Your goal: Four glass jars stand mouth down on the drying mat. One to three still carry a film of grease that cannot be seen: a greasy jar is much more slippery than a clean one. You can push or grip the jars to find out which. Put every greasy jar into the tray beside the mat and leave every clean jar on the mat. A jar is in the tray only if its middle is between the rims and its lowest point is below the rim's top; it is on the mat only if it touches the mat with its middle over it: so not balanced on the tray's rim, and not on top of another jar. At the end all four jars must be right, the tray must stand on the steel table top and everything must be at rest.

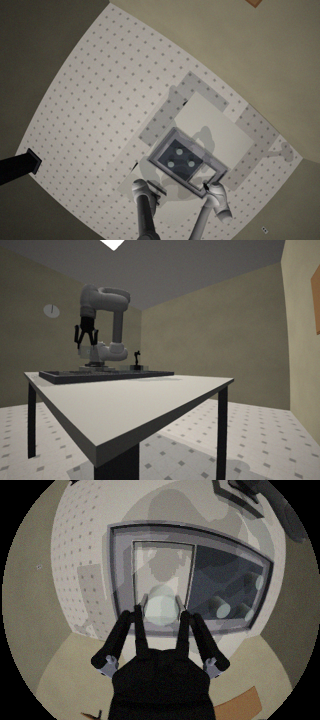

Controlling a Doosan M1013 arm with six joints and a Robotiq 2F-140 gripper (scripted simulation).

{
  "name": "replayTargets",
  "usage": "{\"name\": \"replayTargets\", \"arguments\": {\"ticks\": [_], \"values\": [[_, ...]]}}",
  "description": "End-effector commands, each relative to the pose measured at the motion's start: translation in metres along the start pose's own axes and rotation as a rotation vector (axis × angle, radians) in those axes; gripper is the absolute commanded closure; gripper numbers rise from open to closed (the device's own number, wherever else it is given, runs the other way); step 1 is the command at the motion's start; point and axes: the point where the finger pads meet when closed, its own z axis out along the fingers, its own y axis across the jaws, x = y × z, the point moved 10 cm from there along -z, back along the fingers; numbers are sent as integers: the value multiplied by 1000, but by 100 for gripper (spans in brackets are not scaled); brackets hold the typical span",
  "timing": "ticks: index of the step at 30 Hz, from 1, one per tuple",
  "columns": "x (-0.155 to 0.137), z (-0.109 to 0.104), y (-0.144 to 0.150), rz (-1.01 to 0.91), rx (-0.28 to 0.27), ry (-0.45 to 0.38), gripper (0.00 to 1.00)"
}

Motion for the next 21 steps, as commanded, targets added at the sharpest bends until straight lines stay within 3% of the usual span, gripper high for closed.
{"name": "replayTargets", "arguments": {"ticks": [1, 21], "values": [[0, 7, 0, 0, 0, 0, 100], [0, 54, 0, 0, 0, 0, 100]]}}
